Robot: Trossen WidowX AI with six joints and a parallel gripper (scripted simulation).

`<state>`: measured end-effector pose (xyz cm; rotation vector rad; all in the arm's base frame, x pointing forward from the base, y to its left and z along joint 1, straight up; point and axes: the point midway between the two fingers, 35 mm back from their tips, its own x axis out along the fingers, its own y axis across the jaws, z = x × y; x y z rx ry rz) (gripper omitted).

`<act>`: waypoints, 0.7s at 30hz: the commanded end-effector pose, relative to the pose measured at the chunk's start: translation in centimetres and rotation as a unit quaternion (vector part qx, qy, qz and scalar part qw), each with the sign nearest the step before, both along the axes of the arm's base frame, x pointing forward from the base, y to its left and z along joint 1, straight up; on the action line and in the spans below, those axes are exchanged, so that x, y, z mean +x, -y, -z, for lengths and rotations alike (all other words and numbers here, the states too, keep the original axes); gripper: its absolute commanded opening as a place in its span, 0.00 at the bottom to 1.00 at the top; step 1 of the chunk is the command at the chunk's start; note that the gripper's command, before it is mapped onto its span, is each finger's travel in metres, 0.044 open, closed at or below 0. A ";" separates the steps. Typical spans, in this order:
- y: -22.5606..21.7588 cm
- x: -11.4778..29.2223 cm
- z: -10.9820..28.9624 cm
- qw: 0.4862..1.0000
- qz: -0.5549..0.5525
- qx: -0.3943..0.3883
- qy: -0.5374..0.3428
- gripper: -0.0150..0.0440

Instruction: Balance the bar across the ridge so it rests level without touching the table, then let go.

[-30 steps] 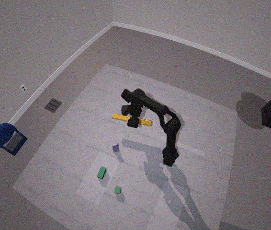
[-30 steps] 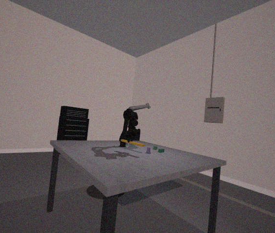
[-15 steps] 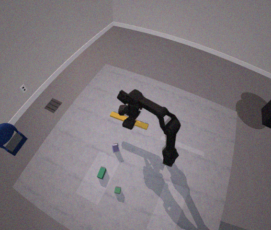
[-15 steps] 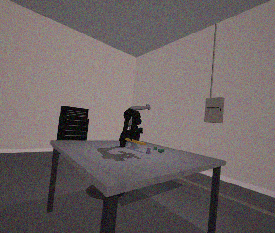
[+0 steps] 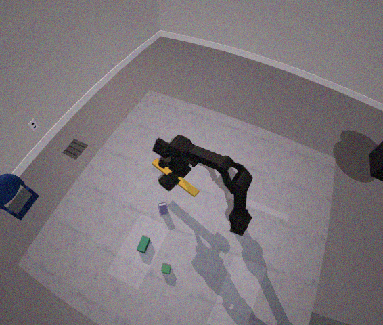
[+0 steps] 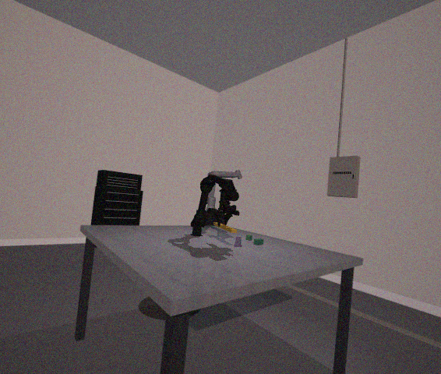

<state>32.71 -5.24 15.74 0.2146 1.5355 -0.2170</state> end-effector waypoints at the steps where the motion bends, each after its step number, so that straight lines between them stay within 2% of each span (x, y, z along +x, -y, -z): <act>1: -1.6 0.4 -0.3 0.999 0.043 0.002 0.004 0.25; 21: -9.3 0.9 -0.4 0.973 0.229 0.011 0.004 0.25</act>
